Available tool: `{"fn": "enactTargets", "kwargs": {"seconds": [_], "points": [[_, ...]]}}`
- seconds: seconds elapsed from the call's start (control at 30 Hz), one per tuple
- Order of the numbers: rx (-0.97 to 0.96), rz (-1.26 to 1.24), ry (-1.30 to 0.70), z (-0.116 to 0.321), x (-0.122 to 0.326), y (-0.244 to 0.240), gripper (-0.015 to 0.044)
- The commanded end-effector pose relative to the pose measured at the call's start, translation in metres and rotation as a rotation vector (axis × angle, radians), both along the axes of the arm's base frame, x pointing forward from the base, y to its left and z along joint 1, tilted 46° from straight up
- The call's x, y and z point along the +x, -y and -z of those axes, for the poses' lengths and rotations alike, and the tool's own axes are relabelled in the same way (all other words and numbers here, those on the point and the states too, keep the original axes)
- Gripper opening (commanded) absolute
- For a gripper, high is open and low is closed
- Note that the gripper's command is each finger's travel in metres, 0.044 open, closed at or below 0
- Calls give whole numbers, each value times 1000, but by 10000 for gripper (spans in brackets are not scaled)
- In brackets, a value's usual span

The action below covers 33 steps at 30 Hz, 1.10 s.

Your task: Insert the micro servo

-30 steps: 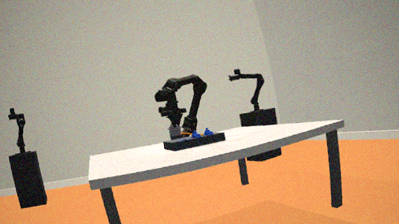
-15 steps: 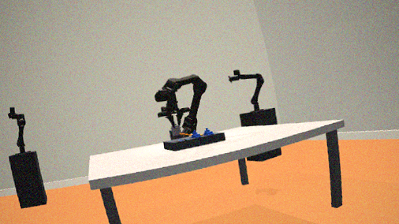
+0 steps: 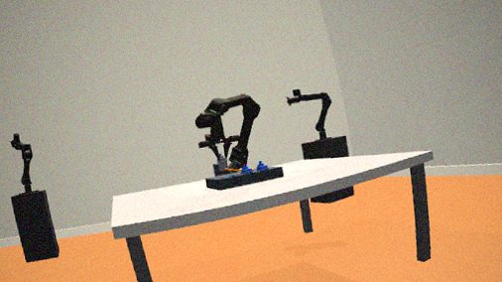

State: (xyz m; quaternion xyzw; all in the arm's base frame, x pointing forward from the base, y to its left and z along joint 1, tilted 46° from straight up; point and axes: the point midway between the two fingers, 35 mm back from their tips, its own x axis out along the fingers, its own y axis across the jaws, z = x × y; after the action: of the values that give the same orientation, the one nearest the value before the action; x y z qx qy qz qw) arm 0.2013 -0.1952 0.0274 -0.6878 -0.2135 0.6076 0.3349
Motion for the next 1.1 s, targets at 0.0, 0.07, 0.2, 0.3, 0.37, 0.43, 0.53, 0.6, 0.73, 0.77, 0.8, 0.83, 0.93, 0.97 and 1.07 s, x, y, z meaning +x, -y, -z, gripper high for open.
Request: {"fn": "enactTargets", "kwargs": {"seconds": [0.0,0.07,0.2,0.3,0.37,0.43,0.53,0.6,0.73,0.77,0.8,0.83,0.93,0.97,1.07], "points": [[-11,6,9,-3,16,7,0],[-12,6,9,-3,23,8,0],[-12,6,10,-4,39,11,0],[-12,6,10,-5,50,14,0],[-12,6,11,-5,57,15,0],[-12,6,11,-6,64,16,0],[-12,6,12,-7,74,19,0],[-12,6,12,-7,80,20,0],[-12,6,13,-8,93,22,0],[-12,5,13,-8,95,23,0],[-12,5,13,-8,97,23,0],[-12,5,13,-8,97,23,0],[-12,5,13,-8,98,23,0],[-12,5,13,-7,98,22,0],[-12,5,13,-5,99,20,0]]}}
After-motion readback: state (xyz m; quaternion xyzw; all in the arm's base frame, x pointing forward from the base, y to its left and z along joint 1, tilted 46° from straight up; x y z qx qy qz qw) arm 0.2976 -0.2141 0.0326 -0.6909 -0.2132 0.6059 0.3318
